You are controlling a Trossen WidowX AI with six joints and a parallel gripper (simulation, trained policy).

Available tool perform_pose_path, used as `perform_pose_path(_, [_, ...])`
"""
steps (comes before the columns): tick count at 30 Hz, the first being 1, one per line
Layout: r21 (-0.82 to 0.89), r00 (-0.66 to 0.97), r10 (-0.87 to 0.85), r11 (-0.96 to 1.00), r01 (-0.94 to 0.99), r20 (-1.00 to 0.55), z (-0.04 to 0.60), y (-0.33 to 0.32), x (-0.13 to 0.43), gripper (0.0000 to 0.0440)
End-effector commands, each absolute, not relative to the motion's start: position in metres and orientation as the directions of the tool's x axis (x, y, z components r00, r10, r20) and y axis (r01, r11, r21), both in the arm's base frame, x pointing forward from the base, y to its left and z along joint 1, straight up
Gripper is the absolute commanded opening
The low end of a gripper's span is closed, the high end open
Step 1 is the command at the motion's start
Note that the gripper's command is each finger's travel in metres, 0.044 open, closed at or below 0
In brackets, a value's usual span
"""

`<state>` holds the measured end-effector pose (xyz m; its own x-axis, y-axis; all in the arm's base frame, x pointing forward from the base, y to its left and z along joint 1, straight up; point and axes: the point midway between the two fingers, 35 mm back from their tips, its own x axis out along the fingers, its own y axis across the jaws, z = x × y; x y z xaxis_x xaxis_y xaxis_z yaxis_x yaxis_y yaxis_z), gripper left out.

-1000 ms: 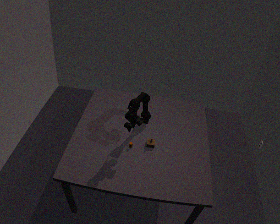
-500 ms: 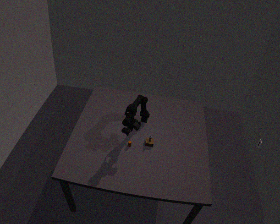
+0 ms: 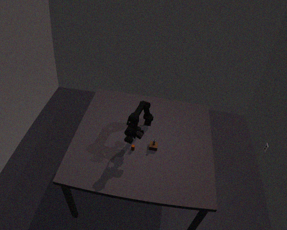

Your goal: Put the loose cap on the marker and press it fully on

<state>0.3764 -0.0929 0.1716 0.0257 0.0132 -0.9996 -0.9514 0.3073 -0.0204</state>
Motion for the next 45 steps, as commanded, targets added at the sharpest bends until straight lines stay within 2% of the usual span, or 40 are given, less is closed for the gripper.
perform_pose_path(1, [0.014, -0.01, 0.016, 0.301, -0.953, -1.0, 0.158, -0.093, 0.377, 0.0315])
perform_pose_path(17, [0.126, -0.115, 0.06, 0.249, -0.96, -0.992, 0.105, -0.09, 0.374, 0.0299])
perform_pose_path(30, [0.179, -0.169, 0.076, 0.16, -0.971, -0.983, 0.066, -0.088, 0.367, 0.0267])
perform_pose_path(34, [0.18, -0.173, 0.064, 0.133, -0.975, -0.983, 0.061, -0.089, 0.365, 0.0228])
perform_pose_path(40, [0.147, -0.144, 0.035, 0.102, -0.984, -0.989, 0.071, -0.089, 0.367, 0.0076])
perform_pose_path(45, [0.1, -0.1, 0.006, 0.067, -0.993, -0.995, 0.089, -0.087, 0.372, 0.0066])
